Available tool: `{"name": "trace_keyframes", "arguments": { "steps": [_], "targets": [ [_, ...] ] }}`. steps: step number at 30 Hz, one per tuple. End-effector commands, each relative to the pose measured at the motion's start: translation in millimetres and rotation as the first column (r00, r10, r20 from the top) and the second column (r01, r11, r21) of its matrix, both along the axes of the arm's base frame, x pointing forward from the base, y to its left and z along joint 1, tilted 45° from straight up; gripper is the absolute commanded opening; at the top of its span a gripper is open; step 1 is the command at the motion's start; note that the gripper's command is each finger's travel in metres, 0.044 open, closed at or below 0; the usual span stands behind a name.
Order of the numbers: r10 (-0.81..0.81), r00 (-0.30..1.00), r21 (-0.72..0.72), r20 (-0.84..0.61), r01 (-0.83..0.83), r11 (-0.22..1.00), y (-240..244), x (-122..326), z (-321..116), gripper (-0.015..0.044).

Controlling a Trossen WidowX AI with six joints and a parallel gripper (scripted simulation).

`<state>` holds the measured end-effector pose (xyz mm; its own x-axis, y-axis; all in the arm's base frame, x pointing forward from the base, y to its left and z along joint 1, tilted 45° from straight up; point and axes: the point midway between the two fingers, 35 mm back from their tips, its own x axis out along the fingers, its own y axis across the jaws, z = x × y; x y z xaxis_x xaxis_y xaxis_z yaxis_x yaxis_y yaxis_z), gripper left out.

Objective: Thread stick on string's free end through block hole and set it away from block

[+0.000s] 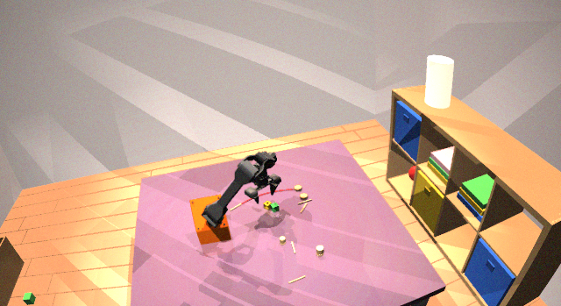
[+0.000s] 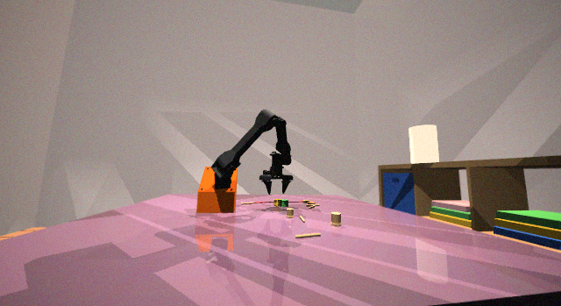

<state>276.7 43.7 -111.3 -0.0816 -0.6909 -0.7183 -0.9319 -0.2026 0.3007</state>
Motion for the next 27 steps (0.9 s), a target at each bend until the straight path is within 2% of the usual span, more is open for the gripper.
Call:
{"name": "trace_keyframes", "arguments": {
  "steps": [1,4,7,10,14,16,27],
  "targets": [
    [-0.046,0.998,-0.003,0.037,0.046,0.999,0.2,-0.6,-0.3,0.044],
    [-0.236,0.945,0.001,0.226,0.242,0.97,1.4,0.8,0.7,0.044],
    [-0.414,0.811,0.047,0.413,0.436,0.899,2.6,2.3,1.7,0.044],
    [-0.552,0.608,0.13,0.57,0.597,0.792,3.9,3.8,2.8,0.044],
    [-0.655,0.261,0.289,0.709,0.739,0.608,5.5,5.7,4.2,0.044],
    [-0.666,0.111,0.362,0.738,0.768,0.529,6.3,6.7,4.9,0.044],
    [-0.583,-0.382,0.614,0.717,0.742,0.269,8.7,9.3,7.0,0.044]
  ]
}}
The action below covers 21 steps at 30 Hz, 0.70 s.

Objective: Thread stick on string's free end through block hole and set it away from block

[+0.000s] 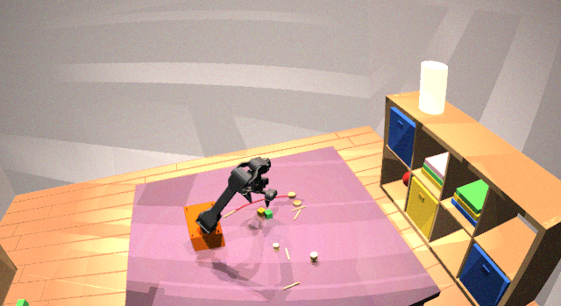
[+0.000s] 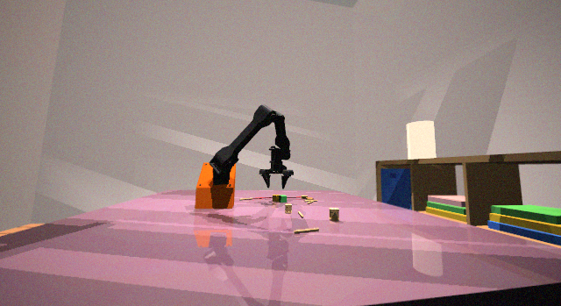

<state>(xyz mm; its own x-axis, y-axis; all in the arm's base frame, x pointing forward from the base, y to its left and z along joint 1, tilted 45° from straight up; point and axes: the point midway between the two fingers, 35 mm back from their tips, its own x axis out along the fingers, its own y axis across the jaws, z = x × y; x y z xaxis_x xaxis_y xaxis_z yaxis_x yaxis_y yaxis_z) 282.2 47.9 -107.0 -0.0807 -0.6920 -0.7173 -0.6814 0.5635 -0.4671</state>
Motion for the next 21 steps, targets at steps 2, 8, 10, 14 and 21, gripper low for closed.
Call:
{"name": "trace_keyframes", "arguments": {
  "steps": [2,8,10,14,21],
  "targets": [
    [-0.539,0.636,0.12,0.553,0.579,0.806,4.8,4.3,3.0,0.044],
    [-0.629,0.402,0.225,0.666,0.695,0.683,6.0,5.7,4.2,0.044],
    [-0.647,0.316,0.265,0.694,0.724,0.637,6.4,6.1,4.5,0.044],
    [-0.666,0.137,0.35,0.733,0.763,0.543,7.2,7.0,5.3,0.044],
    [-0.64,-0.183,0.511,0.747,0.774,0.375,8.2,8.2,6.2,0.044]
  ]
}}
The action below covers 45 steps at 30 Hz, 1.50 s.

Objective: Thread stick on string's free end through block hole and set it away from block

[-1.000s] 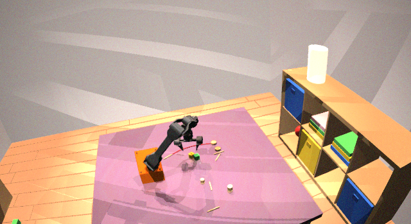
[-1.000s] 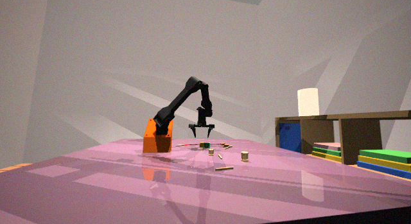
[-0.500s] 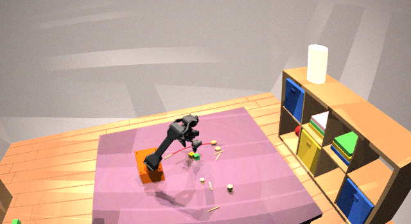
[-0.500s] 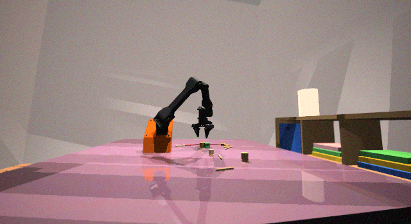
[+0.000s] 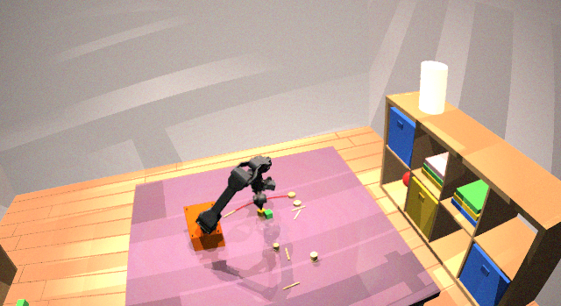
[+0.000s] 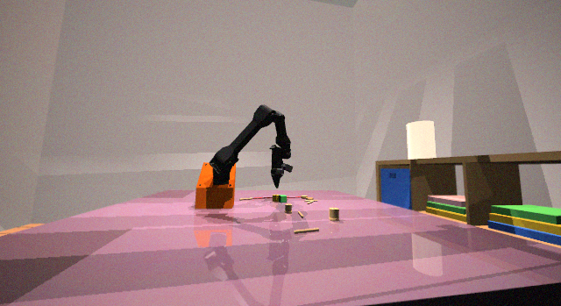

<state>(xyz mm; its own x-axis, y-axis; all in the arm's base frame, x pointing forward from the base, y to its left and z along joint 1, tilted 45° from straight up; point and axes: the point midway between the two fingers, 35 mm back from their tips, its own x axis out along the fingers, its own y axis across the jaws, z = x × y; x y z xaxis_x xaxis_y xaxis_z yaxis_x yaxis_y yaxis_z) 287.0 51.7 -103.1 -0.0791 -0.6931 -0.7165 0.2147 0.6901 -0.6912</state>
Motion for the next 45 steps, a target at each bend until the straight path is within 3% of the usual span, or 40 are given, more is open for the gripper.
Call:
{"name": "trace_keyframes", "arguments": {
  "steps": [1,23,31,45],
  "targets": [
    [-0.521,0.67,0.107,0.529,0.556,0.824,4.5,3.5,2.4,0.044],
    [-0.534,0.648,0.117,0.544,0.571,0.812,4.6,3.5,2.5,0.044],
    [-0.534,0.648,0.117,0.544,0.571,0.812,4.6,3.5,2.5,0.0243],
    [-0.534,0.648,0.117,0.544,0.571,0.812,3.5,3.5,1.3,0.0243]
  ]
}}
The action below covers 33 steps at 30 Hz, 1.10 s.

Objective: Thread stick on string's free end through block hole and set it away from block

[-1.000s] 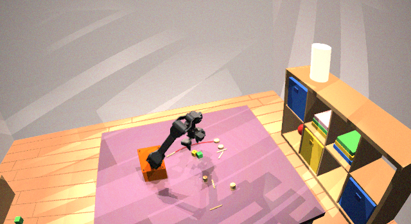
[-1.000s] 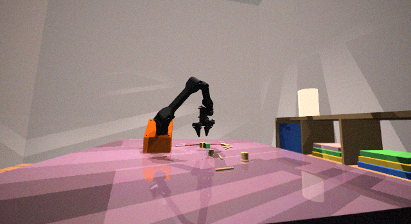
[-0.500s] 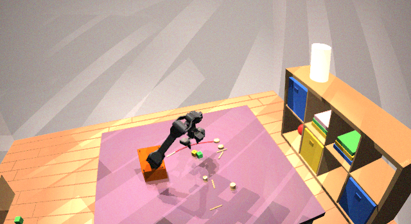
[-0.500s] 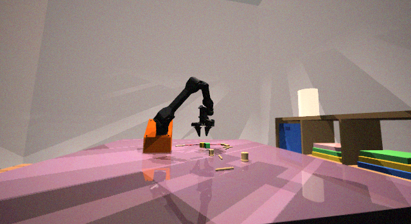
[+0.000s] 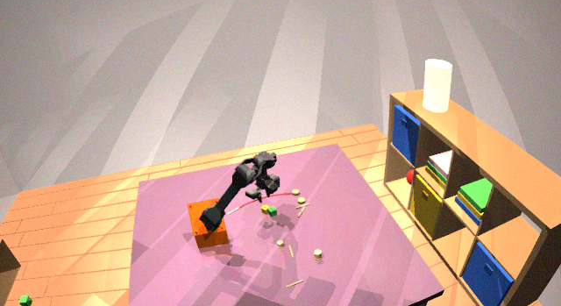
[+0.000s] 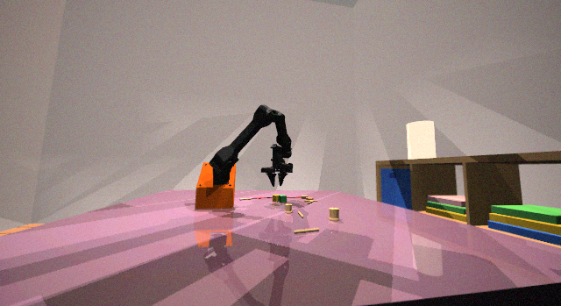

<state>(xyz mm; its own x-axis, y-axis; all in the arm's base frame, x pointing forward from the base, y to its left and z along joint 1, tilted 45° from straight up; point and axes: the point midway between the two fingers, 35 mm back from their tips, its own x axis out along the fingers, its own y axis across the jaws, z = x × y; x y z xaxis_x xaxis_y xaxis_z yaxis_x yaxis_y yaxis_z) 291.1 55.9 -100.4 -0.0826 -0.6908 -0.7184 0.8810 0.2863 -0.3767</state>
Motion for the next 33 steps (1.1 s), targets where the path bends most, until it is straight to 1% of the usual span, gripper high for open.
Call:
{"name": "trace_keyframes", "arguments": {
  "steps": [1,33],
  "targets": [
    [-0.004,1.0,0.002,-0.001,0.004,1.0,-1.4,-0.6,-2.3,0.0243],
    [-0.004,1.0,-0.001,-0.001,0.004,1.0,-38.1,-5.0,-39.5,0.0243]
  ]
}}
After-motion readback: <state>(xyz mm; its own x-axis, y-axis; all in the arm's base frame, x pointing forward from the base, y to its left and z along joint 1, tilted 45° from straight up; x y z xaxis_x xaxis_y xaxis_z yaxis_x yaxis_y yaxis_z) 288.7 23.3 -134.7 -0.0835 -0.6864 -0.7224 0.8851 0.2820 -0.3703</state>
